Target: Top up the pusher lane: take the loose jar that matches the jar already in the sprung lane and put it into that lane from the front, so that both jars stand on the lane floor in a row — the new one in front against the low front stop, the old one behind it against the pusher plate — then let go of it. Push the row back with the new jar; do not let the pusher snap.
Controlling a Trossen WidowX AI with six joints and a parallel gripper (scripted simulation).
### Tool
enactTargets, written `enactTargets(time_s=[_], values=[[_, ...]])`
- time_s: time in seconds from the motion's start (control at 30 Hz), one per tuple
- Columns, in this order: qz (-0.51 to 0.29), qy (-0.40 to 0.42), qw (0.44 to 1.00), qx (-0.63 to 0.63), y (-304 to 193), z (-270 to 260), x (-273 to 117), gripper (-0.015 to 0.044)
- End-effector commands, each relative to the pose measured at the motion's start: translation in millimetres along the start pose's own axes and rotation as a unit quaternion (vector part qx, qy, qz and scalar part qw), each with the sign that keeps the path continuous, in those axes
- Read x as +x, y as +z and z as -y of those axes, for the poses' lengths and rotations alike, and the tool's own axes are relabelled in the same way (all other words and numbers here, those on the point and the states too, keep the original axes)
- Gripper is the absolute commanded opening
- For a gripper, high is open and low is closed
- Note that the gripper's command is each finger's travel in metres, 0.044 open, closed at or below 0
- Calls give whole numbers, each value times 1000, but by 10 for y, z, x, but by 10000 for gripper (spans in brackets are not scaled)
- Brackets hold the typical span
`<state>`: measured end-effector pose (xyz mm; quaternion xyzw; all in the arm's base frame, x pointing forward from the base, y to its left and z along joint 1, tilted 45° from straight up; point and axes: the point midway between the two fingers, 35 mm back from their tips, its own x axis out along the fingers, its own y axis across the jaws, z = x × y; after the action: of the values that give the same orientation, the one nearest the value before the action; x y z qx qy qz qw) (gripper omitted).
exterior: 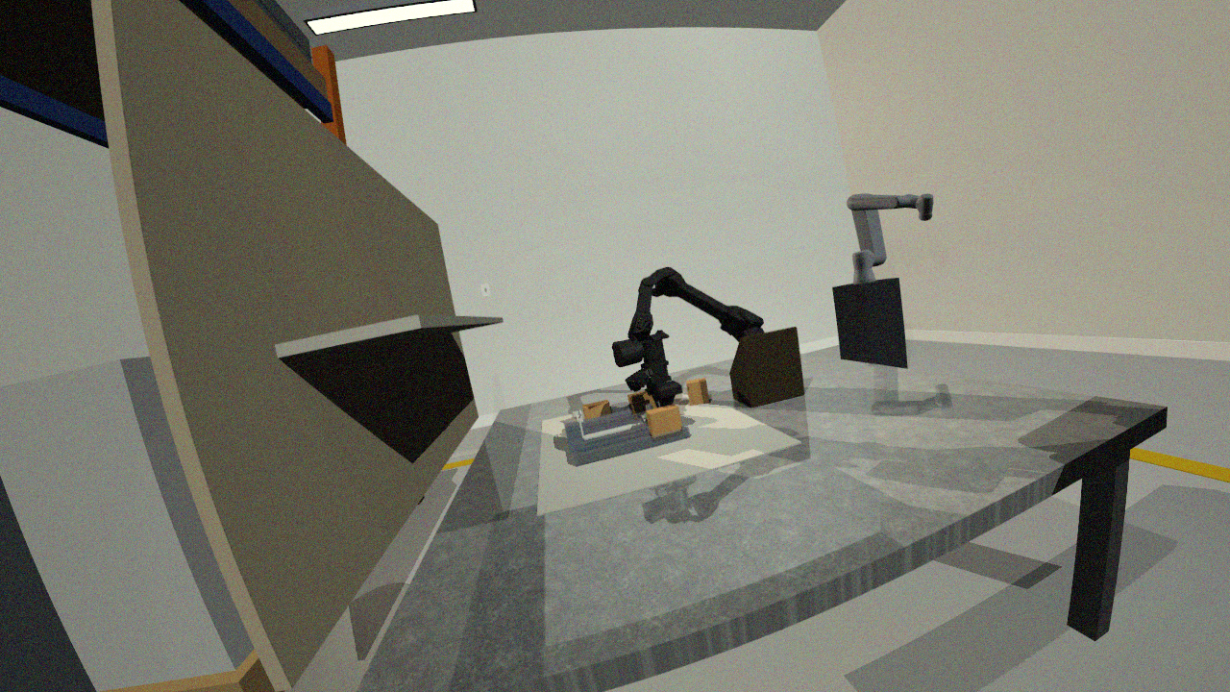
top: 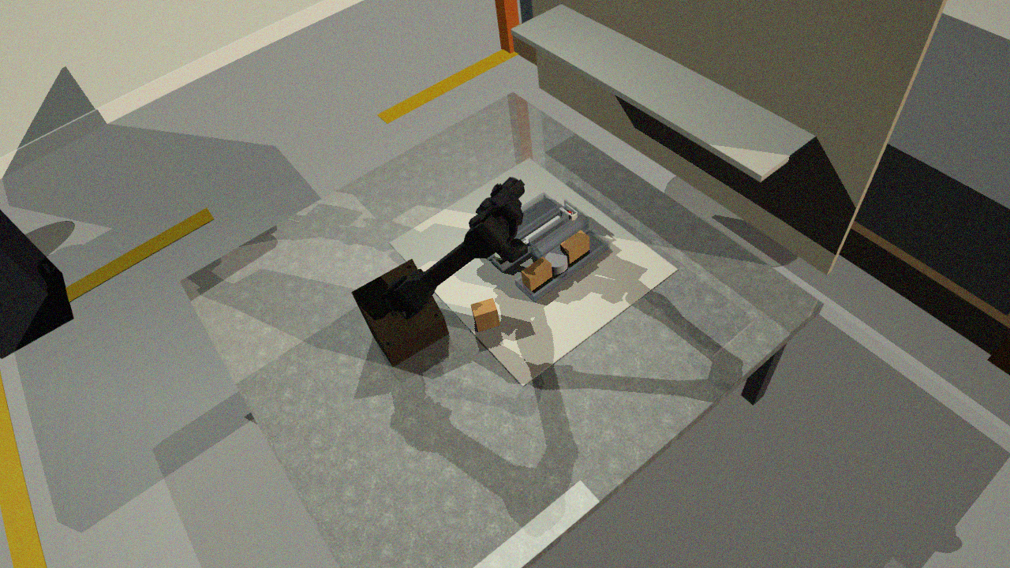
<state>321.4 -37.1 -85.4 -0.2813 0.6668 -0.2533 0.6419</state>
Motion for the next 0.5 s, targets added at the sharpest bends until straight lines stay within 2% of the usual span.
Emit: enactTargets(time_s=[0.0, 0.23, 0.47], values=[[0, -2, 1000, 3, 0, -1, 0, 79], [0, -2, 1000, 3, 0, -1, 0, 263], [0, -1, 1000, 3, 1, -4, -75, 273]])
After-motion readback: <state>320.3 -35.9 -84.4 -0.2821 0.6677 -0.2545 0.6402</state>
